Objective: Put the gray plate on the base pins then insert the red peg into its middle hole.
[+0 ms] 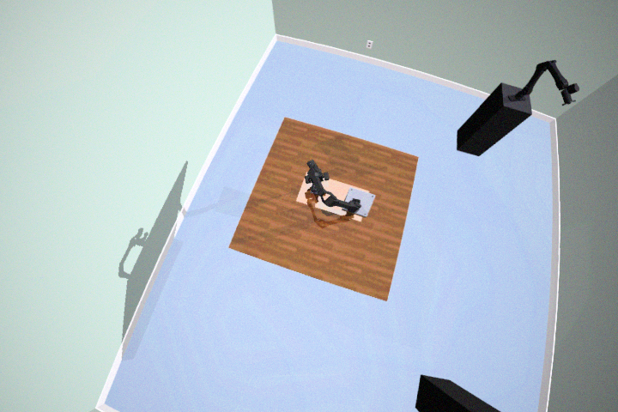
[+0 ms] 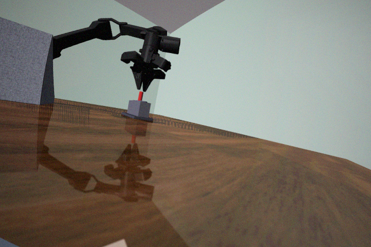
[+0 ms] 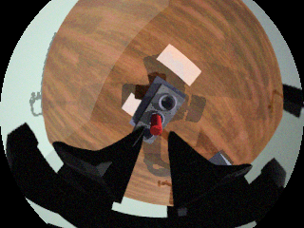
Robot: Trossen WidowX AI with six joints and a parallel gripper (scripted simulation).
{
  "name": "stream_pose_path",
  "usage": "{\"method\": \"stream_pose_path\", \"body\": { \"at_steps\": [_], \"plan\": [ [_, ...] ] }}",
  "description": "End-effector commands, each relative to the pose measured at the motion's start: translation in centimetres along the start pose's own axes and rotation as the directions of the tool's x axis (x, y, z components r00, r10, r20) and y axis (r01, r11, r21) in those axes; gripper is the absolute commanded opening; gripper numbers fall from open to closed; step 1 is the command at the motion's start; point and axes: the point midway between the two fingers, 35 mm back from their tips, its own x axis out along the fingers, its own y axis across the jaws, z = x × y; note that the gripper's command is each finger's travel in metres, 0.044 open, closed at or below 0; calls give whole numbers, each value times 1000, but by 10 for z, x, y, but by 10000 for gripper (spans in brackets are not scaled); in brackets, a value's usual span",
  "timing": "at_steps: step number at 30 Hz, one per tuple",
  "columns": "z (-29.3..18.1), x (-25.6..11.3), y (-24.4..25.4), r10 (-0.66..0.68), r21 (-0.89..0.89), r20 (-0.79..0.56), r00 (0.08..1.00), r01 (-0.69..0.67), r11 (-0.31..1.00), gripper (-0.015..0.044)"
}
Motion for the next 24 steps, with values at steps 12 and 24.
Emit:
{"method": "stream_pose_path", "body": {
  "at_steps": [12,24],
  "plan": [
    [0,-2,0,-1,2,-2,1000,1,1000,150],
    [-2,-11,-2,-3,5,-4,1000,3,1000,150]
  ]
}}
